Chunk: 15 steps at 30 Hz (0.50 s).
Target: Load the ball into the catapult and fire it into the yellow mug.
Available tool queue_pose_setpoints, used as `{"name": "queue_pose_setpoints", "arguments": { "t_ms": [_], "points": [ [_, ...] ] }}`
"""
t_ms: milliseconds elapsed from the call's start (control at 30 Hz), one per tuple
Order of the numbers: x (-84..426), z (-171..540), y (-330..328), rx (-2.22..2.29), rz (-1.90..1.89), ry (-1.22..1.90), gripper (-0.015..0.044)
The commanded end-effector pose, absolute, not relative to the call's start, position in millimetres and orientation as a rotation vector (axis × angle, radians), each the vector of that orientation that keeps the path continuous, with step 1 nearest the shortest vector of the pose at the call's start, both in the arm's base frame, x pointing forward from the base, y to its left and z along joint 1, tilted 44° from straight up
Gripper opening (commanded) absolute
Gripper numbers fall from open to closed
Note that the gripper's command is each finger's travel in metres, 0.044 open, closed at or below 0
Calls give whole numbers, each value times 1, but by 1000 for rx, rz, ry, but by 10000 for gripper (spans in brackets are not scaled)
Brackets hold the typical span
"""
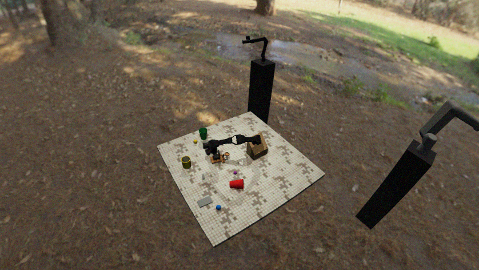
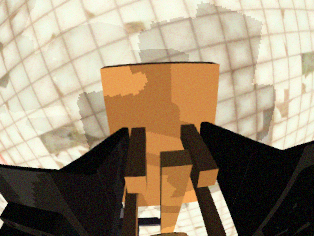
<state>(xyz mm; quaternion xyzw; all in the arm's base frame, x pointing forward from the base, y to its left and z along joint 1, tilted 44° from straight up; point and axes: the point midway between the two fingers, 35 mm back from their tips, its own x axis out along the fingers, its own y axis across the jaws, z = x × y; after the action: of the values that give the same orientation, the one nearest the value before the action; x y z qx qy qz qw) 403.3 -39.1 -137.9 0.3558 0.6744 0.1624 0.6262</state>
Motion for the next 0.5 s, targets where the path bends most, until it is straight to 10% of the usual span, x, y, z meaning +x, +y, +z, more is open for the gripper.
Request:
{"name": "queue_pose_setpoints", "arguments": {
  "t_ms": [0, 467],
  "points": [
    [404, -141, -40, 831, 362, 1538, 0],
    [403, -146, -31, 817, 373, 1547, 53]
  ]
}}
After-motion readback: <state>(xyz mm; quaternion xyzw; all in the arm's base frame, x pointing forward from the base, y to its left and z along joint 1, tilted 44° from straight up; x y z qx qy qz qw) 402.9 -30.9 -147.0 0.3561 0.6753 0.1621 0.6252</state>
